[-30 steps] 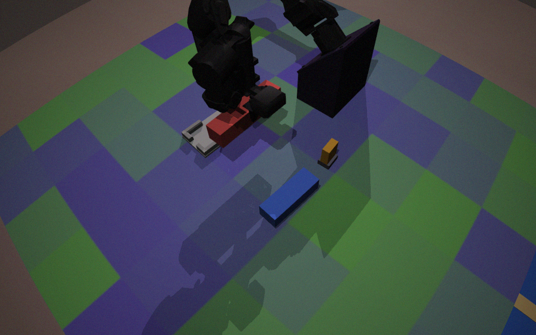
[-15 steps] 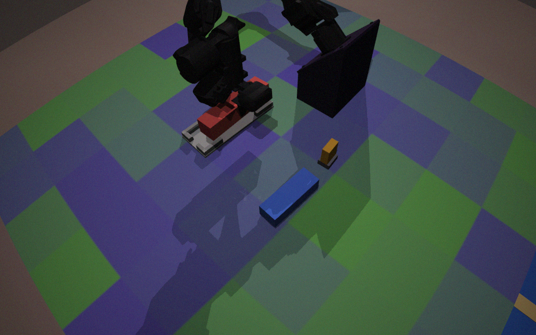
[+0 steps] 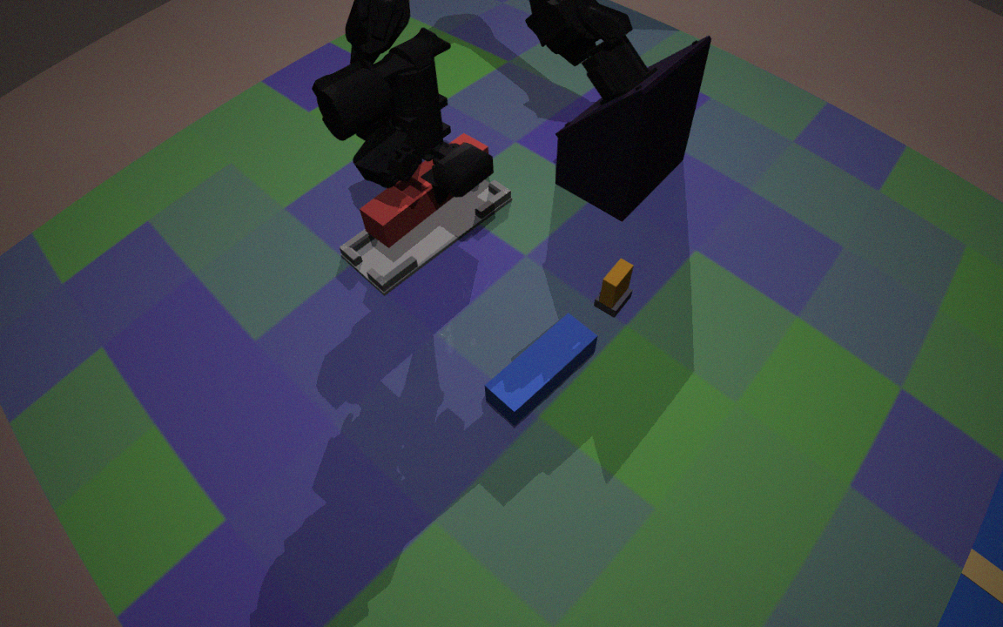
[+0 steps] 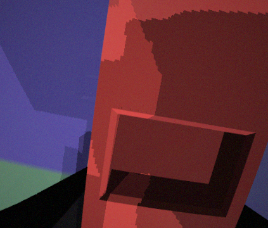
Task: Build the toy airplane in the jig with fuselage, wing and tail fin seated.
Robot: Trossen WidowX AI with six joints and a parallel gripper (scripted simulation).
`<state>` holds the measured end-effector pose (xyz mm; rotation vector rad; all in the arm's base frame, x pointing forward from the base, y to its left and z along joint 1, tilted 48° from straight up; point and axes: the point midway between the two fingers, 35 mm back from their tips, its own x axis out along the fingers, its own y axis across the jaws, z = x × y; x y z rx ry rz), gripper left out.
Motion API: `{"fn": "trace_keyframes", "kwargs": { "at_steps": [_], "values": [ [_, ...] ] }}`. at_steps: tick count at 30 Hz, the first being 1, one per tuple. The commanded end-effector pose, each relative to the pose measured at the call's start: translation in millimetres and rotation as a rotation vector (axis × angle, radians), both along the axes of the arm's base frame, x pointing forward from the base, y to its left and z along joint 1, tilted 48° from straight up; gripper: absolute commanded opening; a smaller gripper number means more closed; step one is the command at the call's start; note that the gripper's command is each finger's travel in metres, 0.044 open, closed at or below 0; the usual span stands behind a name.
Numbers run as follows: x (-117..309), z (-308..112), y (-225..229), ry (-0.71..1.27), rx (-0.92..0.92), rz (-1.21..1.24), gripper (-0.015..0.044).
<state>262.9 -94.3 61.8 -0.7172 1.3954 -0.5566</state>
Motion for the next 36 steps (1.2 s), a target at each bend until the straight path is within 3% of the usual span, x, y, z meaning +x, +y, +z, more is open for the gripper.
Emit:
{"fn": "trace_keyframes", "kwargs": {
  "at_steps": [1, 9, 36],
  "values": [
    [-1.8, 5.9, -5.5, -0.009, -0.009, 0.007, 0.0000],
    [-1.7, 5.9, -5.6, -0.009, -0.009, 0.007, 0.0195],
    [-1.6, 6.0, -5.6, -0.009, -0.009, 0.007, 0.0195]
  ]
}}
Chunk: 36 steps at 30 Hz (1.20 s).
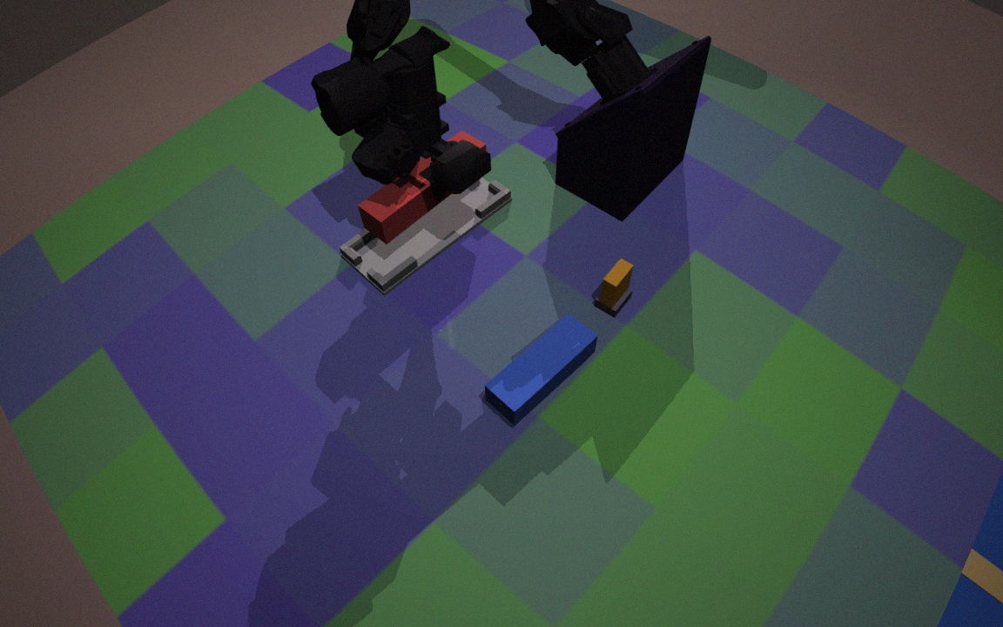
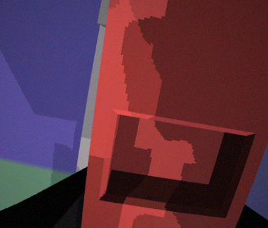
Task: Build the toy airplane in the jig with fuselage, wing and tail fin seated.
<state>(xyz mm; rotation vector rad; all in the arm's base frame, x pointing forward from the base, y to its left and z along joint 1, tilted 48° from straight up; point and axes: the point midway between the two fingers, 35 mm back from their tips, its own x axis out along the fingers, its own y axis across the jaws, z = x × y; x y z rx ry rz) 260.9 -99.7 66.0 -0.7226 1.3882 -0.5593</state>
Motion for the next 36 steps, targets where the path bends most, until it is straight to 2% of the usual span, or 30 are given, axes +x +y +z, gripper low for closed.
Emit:
{"fn": "trace_keyframes", "kwargs": {
  "at_steps": [1, 36],
  "values": [
    [0.4, 1.7, -0.2, -0.004, -0.004, 0.003, 0.0195],
    [5.4, -23.0, -30.0, -0.004, -0.005, 0.003, 0.0195]
  ]
}}
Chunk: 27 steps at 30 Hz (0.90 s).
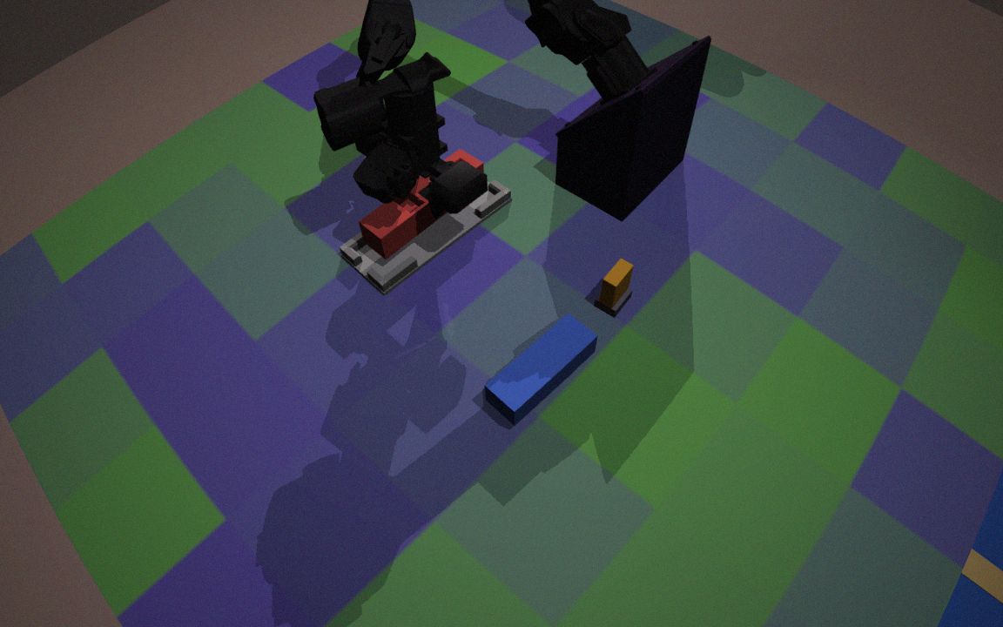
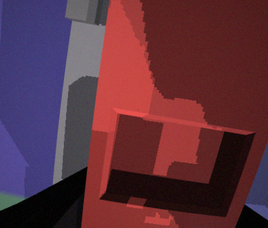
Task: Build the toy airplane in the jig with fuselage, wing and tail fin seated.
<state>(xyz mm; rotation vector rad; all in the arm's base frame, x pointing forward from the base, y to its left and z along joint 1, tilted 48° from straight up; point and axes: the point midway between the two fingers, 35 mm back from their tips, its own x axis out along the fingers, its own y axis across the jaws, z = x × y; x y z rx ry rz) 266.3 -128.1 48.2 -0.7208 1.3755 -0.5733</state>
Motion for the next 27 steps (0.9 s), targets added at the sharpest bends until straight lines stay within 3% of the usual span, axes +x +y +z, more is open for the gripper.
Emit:
{"fn": "trace_keyframes", "kwargs": {
  "at_steps": [1, 11, 16, 21, 27],
  "values": [
    [-0.1, -5.2, -1.6, 0.010, 0.003, 0.008, 0.0195],
    [0.1, -5.1, -1.7, 0.010, 0.003, 0.008, 0.0195],
    [-0.1, -3.9, -2.0, 0.006, 0.000, 0.003, 0.0161],
    [-0.1, -3.9, -2.0, 0.006, 0.000, 0.003, 0.0030],
    [-0.1, -3.9, -2.0, 0.006, 0.000, 0.003, 0.0188]
  ]
}}
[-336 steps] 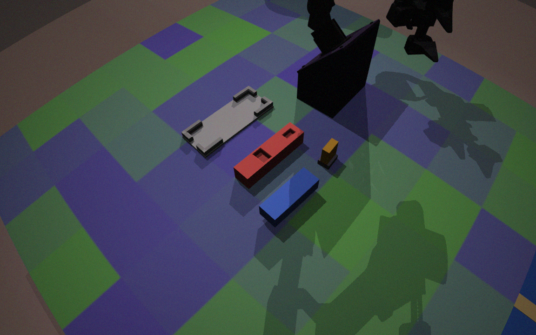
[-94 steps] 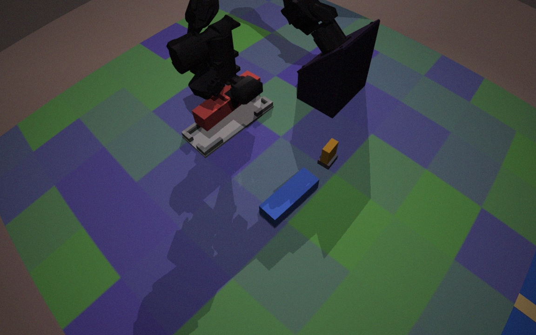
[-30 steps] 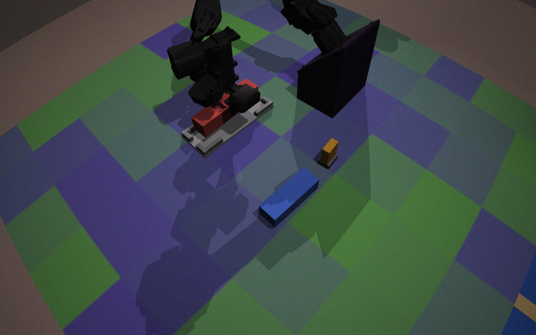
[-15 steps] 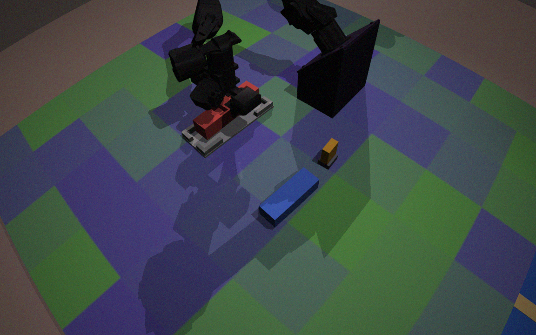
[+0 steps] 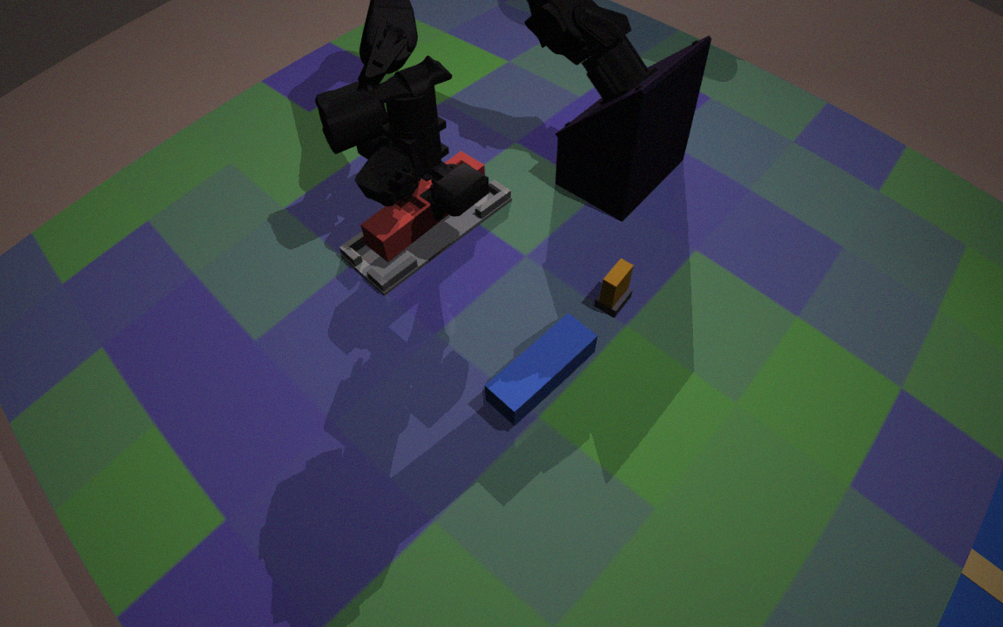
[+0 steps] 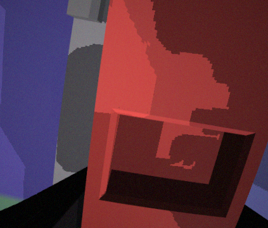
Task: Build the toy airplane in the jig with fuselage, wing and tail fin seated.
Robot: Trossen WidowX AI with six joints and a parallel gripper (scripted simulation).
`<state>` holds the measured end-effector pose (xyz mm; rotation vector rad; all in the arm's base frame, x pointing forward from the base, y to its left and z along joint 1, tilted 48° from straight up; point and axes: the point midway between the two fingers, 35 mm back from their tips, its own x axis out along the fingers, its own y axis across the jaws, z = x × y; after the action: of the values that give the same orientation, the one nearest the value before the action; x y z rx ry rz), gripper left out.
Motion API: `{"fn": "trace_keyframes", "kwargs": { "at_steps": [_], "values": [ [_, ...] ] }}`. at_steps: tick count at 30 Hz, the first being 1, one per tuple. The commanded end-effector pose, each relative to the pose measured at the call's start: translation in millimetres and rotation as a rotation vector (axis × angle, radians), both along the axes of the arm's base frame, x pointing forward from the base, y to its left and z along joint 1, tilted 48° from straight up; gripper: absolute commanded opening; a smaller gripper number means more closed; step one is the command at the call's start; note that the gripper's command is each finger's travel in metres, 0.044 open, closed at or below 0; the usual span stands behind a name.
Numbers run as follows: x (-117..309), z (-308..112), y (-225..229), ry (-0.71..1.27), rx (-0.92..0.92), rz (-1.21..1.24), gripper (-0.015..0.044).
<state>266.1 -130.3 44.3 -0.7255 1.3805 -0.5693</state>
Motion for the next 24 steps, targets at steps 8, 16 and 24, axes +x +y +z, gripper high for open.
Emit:
{"fn": "trace_keyframes", "kwargs": {
  "at_steps": [8, 16, 24],
  "values": [
    [0.1, 0.1, 0.1, 0.000, 0.000, 0.000, 0.0398],
    [0.1, 0.1, 0.1, 0.000, 0.000, 0.000, 0.0440],
    [0.0, 31.6, 41.7, 0.003, 0.018, 0.002, 0.0440]
  ]
}}
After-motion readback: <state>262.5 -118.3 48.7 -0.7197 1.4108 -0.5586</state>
